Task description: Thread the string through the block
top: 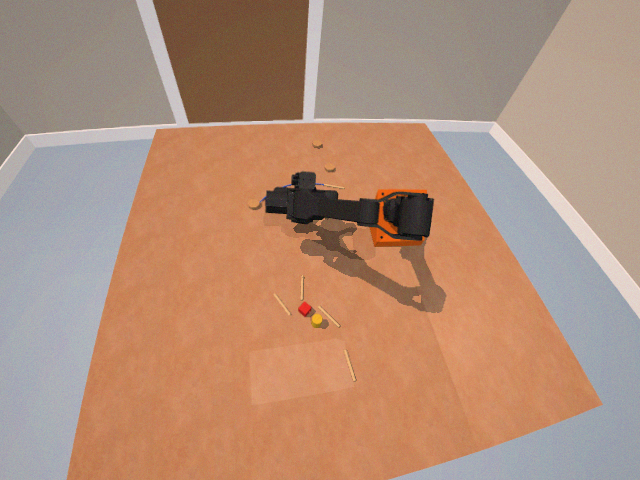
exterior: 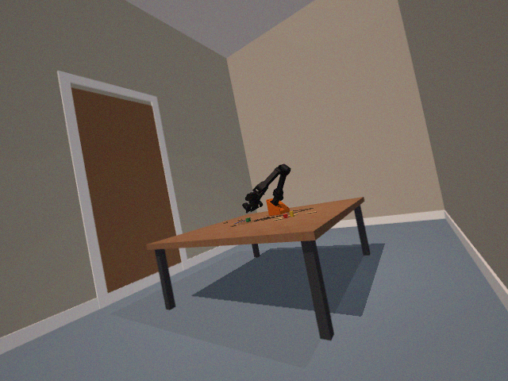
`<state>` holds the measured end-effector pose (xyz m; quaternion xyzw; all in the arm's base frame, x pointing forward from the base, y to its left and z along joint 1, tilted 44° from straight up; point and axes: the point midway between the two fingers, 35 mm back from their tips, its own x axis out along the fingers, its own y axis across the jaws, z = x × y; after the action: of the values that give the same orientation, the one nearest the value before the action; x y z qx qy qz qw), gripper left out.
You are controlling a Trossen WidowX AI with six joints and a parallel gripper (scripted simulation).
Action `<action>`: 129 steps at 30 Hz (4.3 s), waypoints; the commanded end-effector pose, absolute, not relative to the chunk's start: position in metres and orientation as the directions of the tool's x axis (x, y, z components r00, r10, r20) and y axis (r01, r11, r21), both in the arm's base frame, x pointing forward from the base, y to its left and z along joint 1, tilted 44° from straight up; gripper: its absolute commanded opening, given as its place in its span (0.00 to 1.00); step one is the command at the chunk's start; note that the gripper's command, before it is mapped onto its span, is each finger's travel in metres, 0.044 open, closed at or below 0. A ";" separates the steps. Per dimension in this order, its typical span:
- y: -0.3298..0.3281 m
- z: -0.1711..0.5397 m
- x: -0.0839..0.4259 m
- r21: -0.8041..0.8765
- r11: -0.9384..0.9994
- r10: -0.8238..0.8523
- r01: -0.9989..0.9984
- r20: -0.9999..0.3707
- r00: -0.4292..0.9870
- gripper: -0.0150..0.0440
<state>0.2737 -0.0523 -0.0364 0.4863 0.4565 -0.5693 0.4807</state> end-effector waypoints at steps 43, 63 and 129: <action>-0.080 -0.072 0.266 0.496 0.636 0.599 -0.591 -0.800 -0.027 1.00; -0.088 -0.073 0.267 0.235 0.314 0.688 -0.920 -0.724 0.049 1.00; -0.089 -0.074 0.266 0.238 0.317 0.686 -0.918 -0.726 0.048 0.39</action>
<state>0.2660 -0.0886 -0.0735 -0.1470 0.3949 0.5656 0.7089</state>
